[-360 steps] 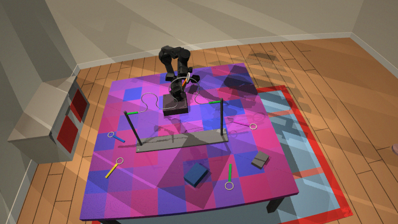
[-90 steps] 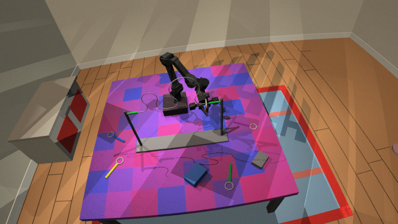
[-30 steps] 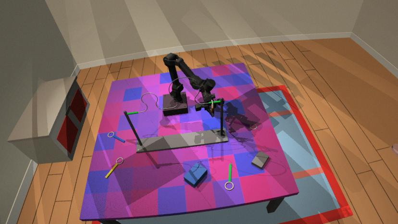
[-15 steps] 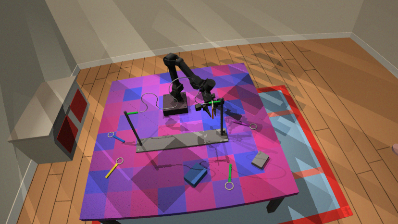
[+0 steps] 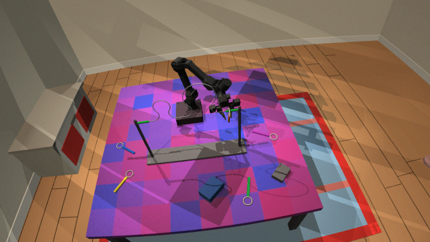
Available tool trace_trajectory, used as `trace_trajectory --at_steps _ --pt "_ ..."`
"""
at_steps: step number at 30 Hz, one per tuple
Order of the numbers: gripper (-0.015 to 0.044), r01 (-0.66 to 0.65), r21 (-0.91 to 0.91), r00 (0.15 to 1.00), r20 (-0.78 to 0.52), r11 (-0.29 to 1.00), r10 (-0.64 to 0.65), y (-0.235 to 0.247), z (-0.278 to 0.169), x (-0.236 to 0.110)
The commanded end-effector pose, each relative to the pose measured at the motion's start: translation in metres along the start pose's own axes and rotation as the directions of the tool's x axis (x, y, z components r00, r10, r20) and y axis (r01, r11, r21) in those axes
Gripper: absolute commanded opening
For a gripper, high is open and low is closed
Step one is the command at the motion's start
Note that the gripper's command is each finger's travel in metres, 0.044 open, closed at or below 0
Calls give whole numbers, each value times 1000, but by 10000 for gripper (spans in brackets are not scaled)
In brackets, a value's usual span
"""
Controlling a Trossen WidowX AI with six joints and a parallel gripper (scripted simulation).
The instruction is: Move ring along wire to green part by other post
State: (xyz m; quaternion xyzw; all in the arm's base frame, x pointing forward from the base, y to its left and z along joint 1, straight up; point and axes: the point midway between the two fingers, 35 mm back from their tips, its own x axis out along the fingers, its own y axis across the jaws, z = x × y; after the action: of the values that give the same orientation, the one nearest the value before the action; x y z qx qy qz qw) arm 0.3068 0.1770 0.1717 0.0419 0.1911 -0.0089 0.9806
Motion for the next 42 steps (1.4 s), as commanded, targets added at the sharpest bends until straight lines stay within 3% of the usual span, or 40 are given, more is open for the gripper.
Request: trace_trajectory --at_steps 1,19,25,30,42 --pt "160 11 -1 1000 -4 1000 -11 -3 -3 -4" --pt "160 11 -1 1000 -4 1000 -11 -3 -3 -4" --pt "317 2 -6 1000 -1 1000 -2 -6 -3 -45" --pt "440 2 -6 1000 0 1000 -2 -6 -3 -47" --pt "440 2 -6 1000 0 1000 -2 -6 -3 -47"
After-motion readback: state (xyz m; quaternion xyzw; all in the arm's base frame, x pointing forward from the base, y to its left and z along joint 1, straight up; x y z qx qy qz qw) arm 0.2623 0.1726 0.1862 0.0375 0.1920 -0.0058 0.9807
